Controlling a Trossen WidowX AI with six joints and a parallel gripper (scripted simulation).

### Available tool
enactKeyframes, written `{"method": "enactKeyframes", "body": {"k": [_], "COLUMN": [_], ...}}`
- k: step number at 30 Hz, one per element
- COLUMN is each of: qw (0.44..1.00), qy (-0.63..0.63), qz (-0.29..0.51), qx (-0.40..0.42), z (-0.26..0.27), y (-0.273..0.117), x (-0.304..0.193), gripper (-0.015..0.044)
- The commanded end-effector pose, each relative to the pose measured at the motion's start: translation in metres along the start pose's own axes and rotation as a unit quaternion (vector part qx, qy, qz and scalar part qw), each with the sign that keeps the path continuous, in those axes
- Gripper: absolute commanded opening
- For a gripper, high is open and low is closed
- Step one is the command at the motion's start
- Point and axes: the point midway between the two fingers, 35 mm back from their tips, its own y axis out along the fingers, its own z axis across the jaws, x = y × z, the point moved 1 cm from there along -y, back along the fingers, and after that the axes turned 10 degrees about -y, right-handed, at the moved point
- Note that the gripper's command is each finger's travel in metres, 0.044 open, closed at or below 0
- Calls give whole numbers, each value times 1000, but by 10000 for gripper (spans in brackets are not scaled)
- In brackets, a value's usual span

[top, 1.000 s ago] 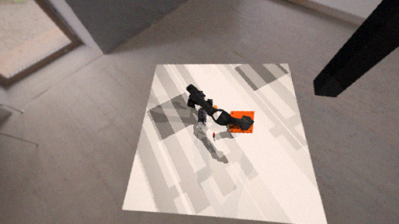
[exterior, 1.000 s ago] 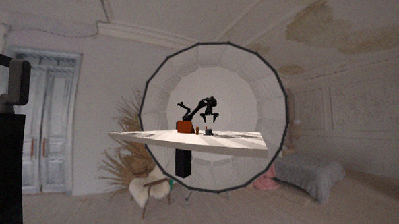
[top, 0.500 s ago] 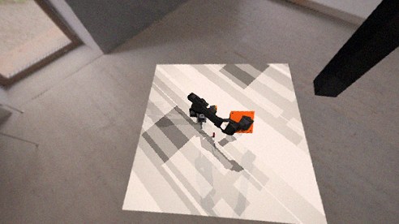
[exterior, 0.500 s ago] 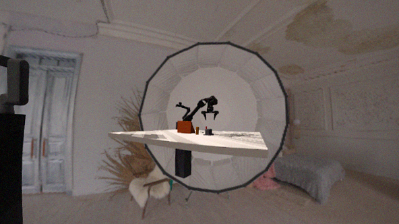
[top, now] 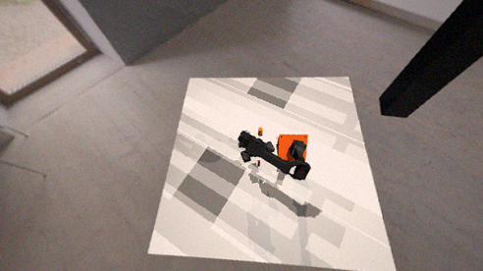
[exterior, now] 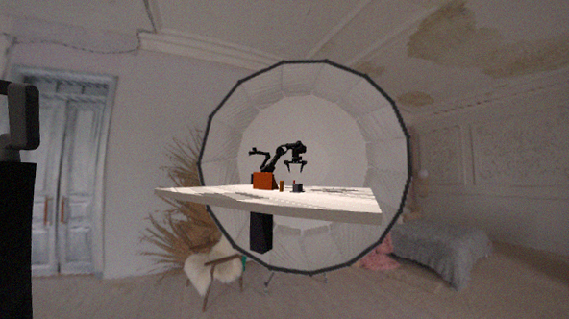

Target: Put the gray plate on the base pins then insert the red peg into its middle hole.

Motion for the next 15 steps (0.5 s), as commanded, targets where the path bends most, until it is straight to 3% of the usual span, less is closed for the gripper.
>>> {"method": "enactKeyframes", "body": {"k": [1, 4, 15], "qw": [1000, 1000, 1000], "qy": [-6, -6, -6], "qz": [5, 6, 6], "qx": [1, 1, 2], "z": [-3, -2, -3], "y": [5, 28, 45], "x": [-6, -7, -8], "gripper": [440, 440, 440]}}
